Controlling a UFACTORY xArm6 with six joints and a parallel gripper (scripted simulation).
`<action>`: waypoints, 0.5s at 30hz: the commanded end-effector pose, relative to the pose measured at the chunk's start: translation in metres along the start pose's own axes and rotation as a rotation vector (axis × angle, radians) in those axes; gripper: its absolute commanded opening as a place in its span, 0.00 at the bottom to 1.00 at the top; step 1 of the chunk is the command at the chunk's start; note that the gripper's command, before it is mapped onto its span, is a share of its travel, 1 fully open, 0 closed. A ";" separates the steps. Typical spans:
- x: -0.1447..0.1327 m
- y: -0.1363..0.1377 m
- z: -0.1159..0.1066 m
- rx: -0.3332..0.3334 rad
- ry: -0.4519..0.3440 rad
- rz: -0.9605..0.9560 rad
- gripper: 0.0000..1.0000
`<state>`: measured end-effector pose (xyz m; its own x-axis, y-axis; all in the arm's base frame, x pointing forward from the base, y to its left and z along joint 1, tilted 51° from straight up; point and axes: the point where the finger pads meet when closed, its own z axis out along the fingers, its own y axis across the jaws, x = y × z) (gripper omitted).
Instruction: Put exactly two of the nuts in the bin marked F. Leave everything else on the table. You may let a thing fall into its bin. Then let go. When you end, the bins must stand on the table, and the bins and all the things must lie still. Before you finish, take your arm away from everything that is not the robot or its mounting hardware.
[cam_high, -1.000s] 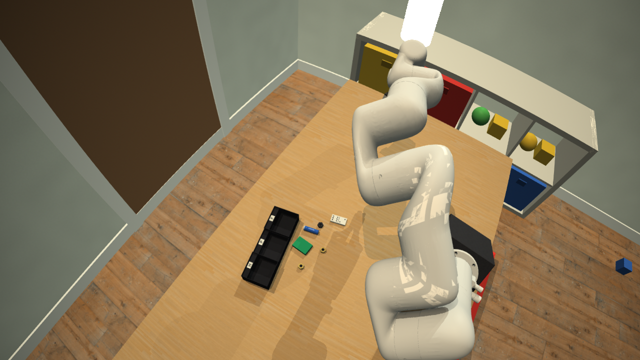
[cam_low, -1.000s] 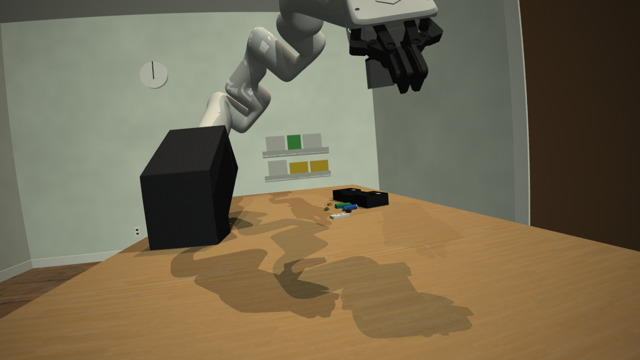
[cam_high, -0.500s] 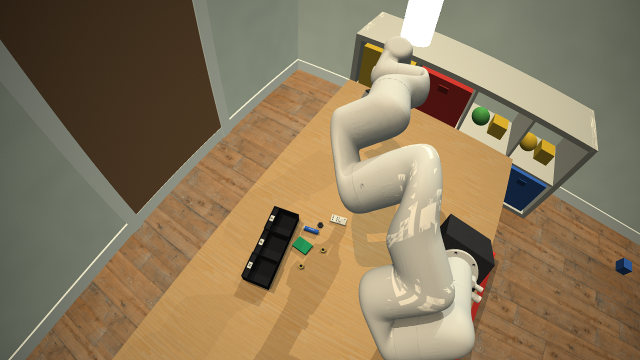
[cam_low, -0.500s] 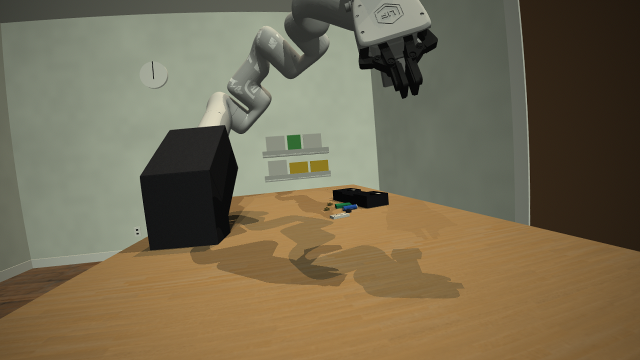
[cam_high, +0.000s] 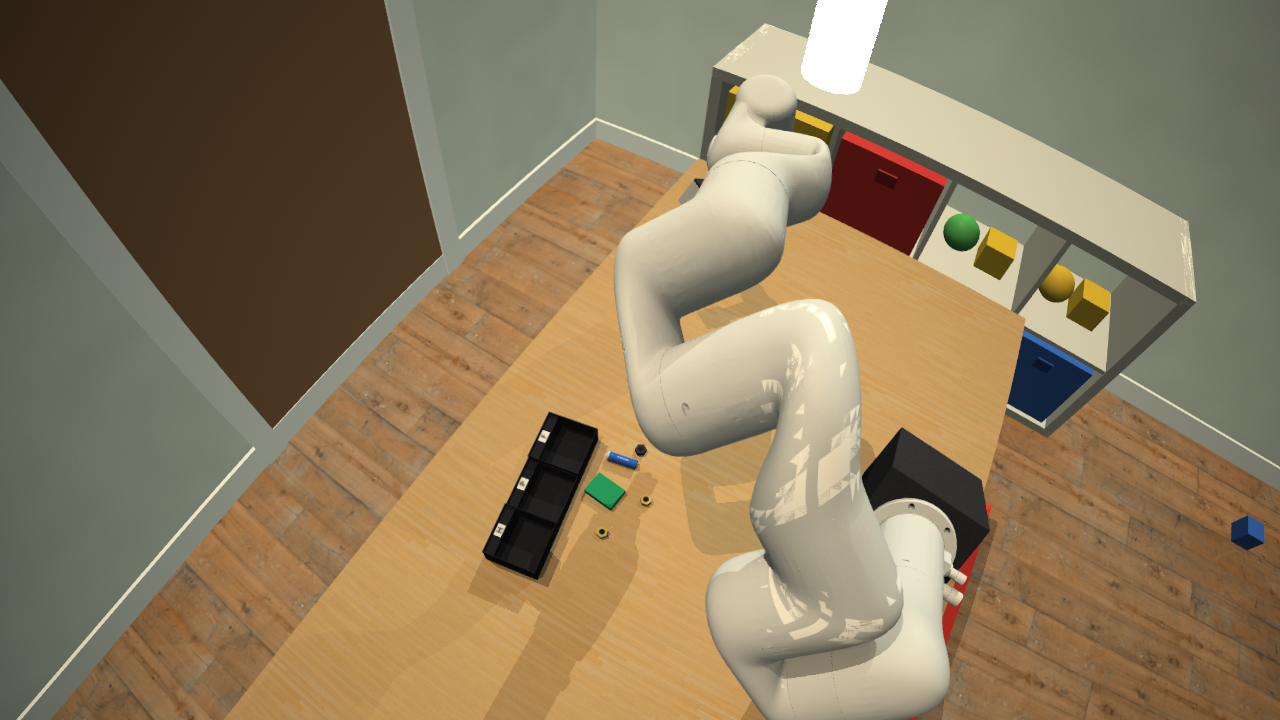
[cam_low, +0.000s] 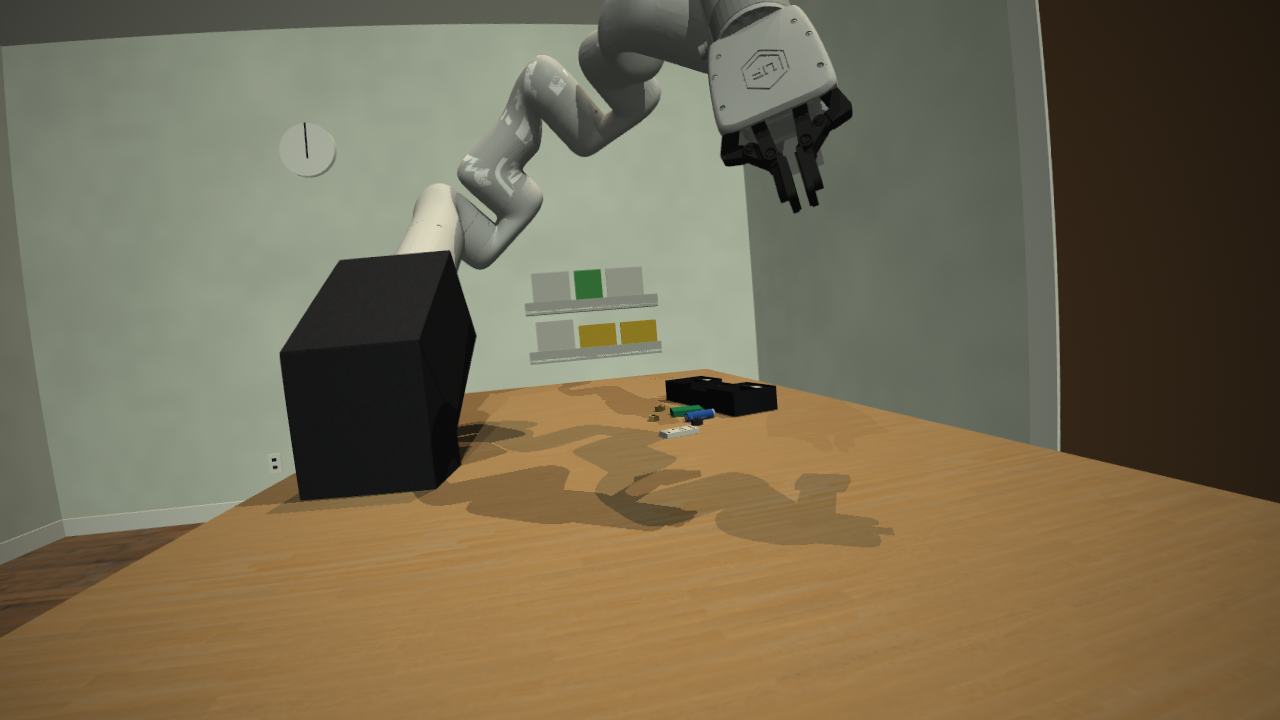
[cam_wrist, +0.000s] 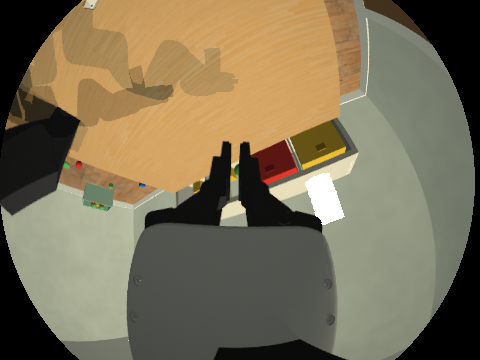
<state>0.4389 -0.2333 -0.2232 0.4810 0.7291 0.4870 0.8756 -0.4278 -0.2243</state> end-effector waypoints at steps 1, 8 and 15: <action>0.015 -0.004 -0.008 -0.004 0.002 0.022 0.07; 0.049 -0.017 -0.020 0.023 0.035 0.149 0.07; 0.068 -0.025 -0.026 0.030 0.044 0.180 0.07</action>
<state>0.4481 -0.1881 -0.1680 0.6204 0.6236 0.4757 0.7833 -0.5232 -0.3357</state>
